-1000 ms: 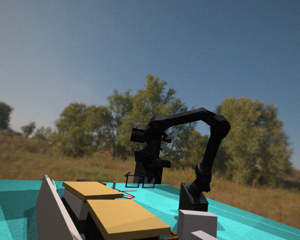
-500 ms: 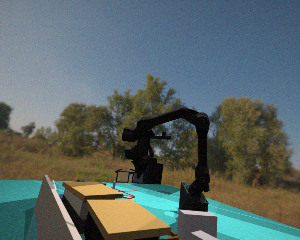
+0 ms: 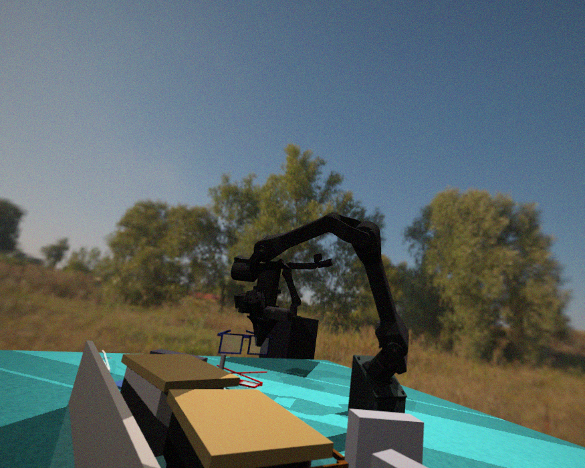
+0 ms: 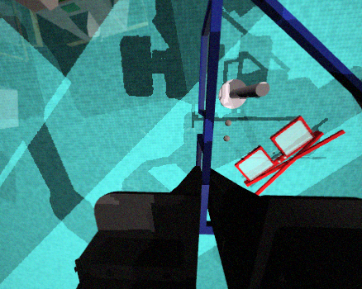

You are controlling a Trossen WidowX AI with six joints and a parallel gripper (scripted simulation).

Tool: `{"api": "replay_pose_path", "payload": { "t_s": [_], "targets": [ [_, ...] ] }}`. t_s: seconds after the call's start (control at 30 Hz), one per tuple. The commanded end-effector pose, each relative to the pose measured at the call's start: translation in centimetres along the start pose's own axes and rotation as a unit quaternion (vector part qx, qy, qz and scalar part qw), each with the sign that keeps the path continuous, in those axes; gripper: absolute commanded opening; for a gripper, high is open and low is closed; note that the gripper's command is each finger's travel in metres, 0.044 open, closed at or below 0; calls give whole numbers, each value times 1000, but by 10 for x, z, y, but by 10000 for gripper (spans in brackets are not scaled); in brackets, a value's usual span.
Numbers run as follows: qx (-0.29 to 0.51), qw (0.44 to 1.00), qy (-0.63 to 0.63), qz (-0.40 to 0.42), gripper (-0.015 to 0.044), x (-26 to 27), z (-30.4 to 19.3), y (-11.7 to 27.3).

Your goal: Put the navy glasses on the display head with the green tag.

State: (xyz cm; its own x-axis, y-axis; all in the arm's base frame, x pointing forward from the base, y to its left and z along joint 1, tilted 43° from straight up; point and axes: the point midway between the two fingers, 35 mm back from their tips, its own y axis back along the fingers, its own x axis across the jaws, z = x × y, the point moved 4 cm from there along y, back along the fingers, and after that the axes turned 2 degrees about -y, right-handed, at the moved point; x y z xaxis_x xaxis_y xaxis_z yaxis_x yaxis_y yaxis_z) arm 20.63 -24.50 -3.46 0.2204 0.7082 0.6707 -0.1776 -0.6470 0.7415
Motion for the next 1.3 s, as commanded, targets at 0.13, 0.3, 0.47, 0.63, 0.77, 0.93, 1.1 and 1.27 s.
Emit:
{"api": "replay_pose_path", "payload": {
  "t_s": [0.13, 0.3, 0.47, 0.63, 0.77, 0.93, 1.1, 1.27],
  "targets": [
    [-1, 1000, 8, -4, 0, -3, 3, -5],
    [-1, 1000, 8, -4, 0, -4, 4, -29],
    [-1, 1000, 8, -4, 0, -3, 3, -56],
    [-1, 1000, 8, -3, 0, -3, 3, -59],
    [-1, 1000, 8, -3, 0, -1, 0, -59],
    [-1, 1000, 8, -3, 0, 2, -5, -60],
    [-1, 1000, 8, -3, 0, 2, -5, -60],
    [-1, 1000, 8, -3, 0, 3, -7, -60]
  ]
}}
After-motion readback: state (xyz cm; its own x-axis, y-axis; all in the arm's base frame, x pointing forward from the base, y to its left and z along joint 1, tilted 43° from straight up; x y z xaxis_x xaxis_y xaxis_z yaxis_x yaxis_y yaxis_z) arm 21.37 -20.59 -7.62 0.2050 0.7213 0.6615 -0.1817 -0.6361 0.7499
